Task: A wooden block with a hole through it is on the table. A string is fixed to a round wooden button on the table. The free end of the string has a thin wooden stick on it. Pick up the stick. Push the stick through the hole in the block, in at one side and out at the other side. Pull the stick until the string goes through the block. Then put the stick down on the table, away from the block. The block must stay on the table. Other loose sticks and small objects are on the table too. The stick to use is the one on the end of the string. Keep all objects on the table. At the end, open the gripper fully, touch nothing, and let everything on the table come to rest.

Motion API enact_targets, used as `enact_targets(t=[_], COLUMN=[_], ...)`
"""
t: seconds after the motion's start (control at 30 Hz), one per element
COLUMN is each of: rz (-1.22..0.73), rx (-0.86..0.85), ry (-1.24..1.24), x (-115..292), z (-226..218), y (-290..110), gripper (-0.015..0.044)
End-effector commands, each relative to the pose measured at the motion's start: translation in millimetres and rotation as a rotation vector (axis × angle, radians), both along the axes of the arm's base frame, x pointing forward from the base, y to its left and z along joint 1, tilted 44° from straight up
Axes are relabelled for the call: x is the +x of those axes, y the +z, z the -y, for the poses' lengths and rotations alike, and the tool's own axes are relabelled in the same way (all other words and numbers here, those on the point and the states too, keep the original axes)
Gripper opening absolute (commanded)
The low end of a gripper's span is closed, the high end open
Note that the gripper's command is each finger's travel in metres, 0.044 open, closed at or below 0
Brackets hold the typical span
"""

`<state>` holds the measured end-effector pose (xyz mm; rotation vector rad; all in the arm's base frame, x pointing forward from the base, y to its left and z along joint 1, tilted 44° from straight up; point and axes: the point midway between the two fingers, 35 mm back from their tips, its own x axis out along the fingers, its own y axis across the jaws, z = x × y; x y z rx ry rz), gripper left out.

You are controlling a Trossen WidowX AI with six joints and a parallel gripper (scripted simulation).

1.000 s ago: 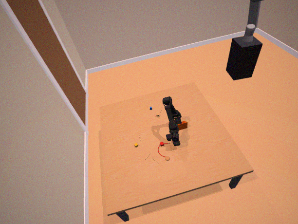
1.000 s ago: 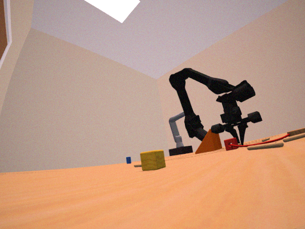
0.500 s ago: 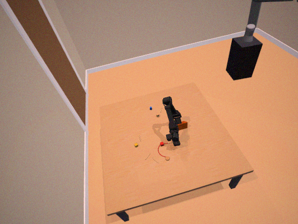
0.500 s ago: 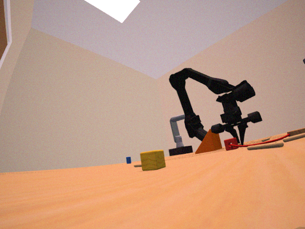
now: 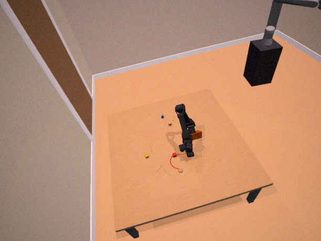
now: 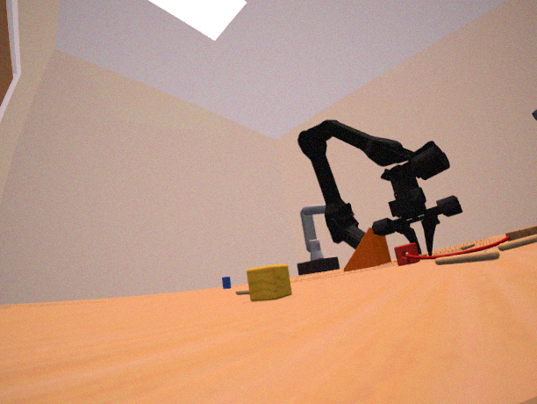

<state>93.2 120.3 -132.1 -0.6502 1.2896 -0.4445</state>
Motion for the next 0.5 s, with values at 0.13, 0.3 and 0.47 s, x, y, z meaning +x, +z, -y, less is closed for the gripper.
enact_targets(t=[0.13,0.3,0.47], rz=[-0.001,-0.002,0.001], rx=[-0.003,0.001,0.009], ry=[0.001,0.000,0.008], x=[-3,-10,-8], z=[-28,-54,-54], y=[27,59,55], gripper=[0.0210,0.0210,0.0263])
